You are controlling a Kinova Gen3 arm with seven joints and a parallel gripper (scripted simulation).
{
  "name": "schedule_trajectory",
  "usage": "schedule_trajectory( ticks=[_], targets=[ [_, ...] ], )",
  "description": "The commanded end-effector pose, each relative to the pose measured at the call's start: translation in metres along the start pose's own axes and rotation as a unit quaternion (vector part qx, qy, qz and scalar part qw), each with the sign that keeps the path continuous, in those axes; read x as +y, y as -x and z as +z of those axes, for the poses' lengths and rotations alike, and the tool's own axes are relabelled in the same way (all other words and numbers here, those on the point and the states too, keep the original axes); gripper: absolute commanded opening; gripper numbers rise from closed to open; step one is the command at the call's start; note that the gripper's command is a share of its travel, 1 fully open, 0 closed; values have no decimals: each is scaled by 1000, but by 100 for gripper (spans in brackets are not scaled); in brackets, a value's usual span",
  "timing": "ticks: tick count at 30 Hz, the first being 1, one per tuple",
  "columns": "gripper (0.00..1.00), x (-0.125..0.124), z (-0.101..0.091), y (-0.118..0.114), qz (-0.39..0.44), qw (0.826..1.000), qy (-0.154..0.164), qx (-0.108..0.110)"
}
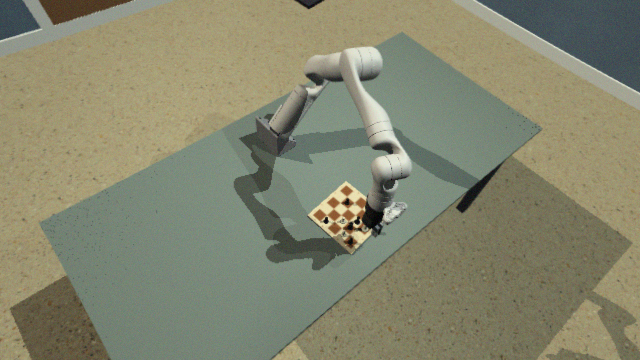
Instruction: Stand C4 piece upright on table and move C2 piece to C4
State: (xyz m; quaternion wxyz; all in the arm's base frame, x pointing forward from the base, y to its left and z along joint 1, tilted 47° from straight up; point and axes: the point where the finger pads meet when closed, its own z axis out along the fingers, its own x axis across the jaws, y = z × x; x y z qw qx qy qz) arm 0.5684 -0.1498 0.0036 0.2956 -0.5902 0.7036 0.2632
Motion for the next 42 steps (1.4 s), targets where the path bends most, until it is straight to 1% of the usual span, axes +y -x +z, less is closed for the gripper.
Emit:
schedule_trajectory(
  ticks=[1,11,15,20,24,26,36,40,42],
  targets=[
    [0,2,4,-2,-4,1000,7,1],
    [0,2,4,-2,-4,1000,7,1],
    [0,3,8,-2,-5,1000,9,1],
    [0,1,21,-2,-5,1000,5,2],
    [0,0,37,-2,-5,1000,5,2],
    [0,0,37,-2,-5,1000,5,2],
    [0,0,84,-2,-5,1000,5,2],
    [0,0,95,-2,-5,1000,5,2],
    [0,0,97,-2,-5,1000,4,2]
  ],
)
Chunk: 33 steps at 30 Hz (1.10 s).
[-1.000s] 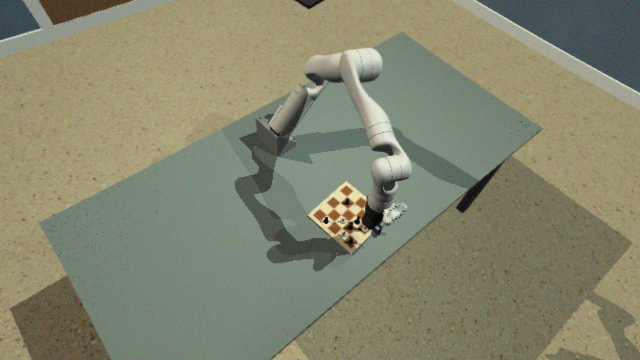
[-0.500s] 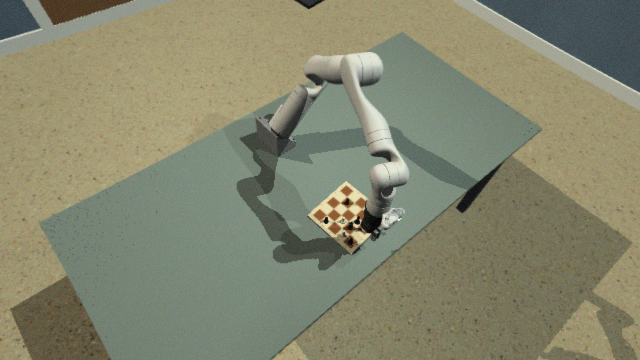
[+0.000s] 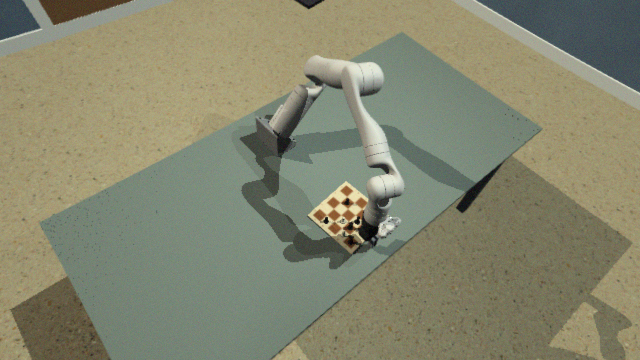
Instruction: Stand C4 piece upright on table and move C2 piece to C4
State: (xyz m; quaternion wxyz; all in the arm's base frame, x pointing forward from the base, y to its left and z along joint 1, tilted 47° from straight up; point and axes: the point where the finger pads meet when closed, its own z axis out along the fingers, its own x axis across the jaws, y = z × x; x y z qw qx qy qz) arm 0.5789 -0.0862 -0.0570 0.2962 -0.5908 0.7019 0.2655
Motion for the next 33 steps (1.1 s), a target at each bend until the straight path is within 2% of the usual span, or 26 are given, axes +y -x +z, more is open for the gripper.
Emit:
schedule_trajectory(
  ticks=[1,33],
  targets=[
    [0,1,9,-3,-4,1000,3,4],
    [0,3,12,-3,-4,1000,6,3]
  ],
)
